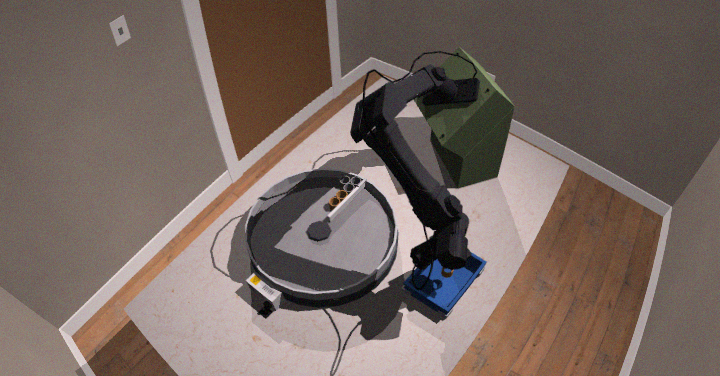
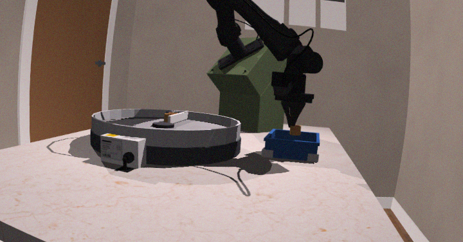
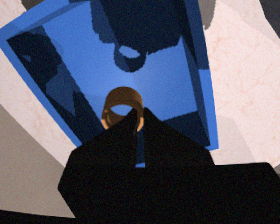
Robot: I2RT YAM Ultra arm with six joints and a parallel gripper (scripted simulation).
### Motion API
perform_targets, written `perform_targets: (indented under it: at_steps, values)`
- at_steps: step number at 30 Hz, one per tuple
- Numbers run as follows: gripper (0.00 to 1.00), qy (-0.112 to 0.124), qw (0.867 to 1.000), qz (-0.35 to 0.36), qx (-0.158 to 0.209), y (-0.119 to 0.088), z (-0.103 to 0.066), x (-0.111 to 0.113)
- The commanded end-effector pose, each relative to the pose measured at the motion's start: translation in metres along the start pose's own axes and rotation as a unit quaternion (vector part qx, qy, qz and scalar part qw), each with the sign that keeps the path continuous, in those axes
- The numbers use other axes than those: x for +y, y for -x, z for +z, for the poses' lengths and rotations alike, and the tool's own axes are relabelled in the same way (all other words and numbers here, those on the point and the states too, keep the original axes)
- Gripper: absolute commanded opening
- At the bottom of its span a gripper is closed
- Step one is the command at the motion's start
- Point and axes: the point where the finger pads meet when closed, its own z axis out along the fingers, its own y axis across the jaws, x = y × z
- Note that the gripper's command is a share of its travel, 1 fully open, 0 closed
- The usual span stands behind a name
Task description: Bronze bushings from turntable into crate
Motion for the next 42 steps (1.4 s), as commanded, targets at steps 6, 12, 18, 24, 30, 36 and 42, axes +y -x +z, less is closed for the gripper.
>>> perform_targets:
  at_steps: [6,12,18,24,30,36,42]
  values:
    - [0.00,0.020,1.000,0.003,-0.013,0.008,-0.019,0.016]
    - [0.00,0.020,1.000,0.003,-0.013,0.008,-0.019,0.016]
    - [0.00,0.020,1.000,0.003,-0.013,0.008,-0.019,0.016]
    - [0.00,0.020,1.000,0.003,-0.013,0.008,-0.019,0.016]
    - [0.00,0.020,1.000,0.003,-0.013,0.008,-0.019,0.016]
    - [0.00,0.022,1.000,0.001,-0.013,0.004,-0.013,0.019]
    - [0.00,0.021,1.000,-0.004,-0.010,0.000,-0.007,0.020]
